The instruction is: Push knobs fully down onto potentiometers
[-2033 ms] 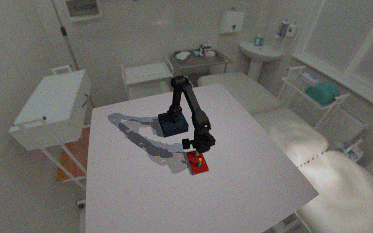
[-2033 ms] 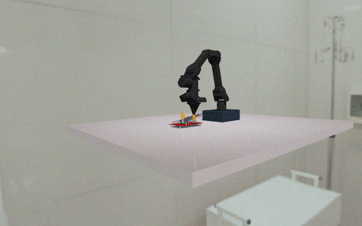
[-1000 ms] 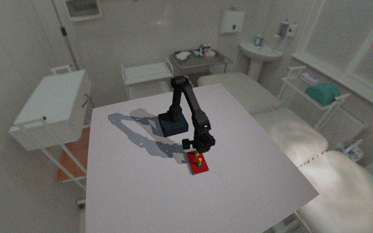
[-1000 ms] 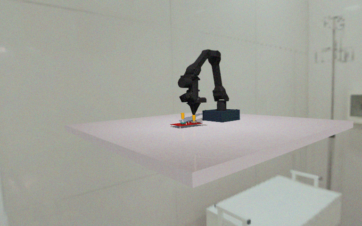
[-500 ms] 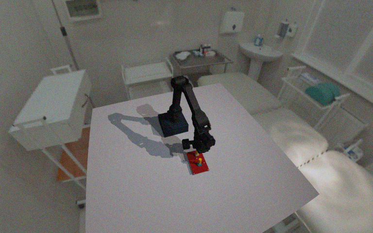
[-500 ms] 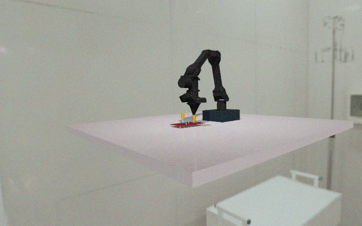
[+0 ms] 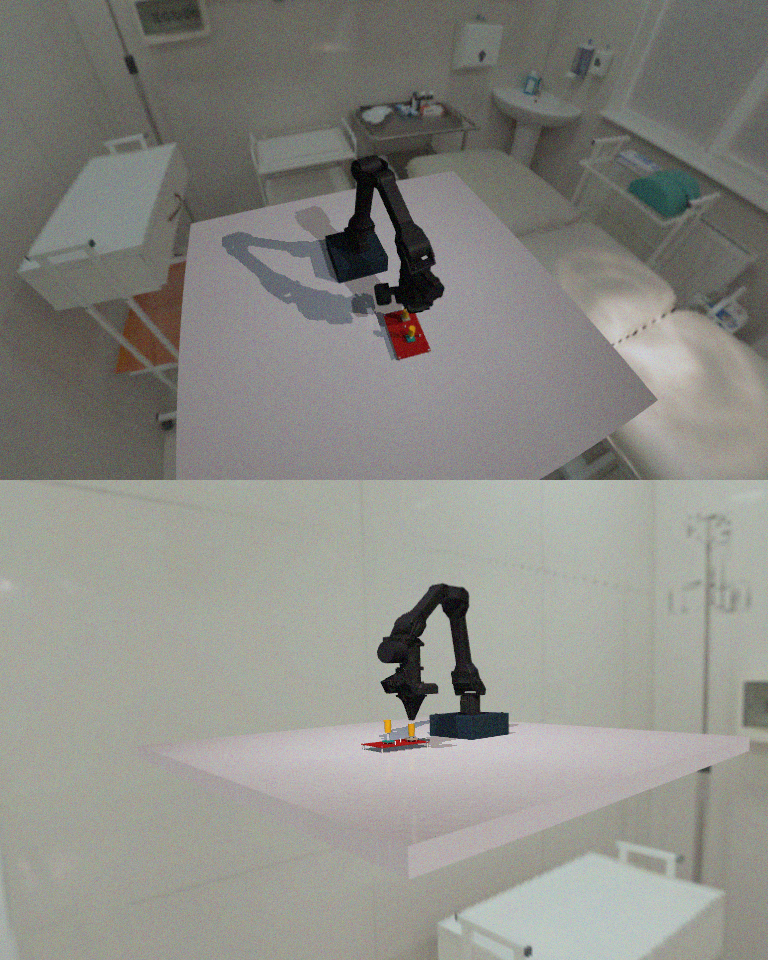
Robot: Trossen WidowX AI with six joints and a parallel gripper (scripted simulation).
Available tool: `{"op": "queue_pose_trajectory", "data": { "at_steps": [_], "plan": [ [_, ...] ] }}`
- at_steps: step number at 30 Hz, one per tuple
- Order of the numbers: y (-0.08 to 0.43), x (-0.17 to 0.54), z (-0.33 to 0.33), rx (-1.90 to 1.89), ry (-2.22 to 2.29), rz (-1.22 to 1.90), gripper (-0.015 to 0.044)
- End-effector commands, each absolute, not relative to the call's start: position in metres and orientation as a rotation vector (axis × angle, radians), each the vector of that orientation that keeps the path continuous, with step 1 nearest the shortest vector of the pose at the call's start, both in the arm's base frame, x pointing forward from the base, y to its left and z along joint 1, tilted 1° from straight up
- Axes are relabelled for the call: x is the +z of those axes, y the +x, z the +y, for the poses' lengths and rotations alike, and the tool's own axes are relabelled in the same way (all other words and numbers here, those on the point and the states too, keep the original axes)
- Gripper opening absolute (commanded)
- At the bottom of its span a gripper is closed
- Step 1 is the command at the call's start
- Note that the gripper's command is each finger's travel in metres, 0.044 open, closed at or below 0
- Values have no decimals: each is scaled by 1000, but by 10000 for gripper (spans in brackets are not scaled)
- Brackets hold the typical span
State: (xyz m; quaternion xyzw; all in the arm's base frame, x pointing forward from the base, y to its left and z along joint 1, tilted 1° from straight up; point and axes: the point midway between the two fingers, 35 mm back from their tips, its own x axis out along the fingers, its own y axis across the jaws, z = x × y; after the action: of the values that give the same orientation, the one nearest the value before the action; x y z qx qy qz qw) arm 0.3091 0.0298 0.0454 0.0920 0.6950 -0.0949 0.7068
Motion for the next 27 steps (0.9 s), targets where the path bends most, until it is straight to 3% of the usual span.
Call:
{"op": "queue_pose_trajectory", "data": {
  "at_steps": [1,5,13,27],
  "plan": [
    [309,44,30,-212,204,1547,105],
    [309,44,30,-212,204,1547,210],
    [338,58,20,-108,111,1454,0],
    [346,65,19,245,-282,1456,0]
  ]
}}
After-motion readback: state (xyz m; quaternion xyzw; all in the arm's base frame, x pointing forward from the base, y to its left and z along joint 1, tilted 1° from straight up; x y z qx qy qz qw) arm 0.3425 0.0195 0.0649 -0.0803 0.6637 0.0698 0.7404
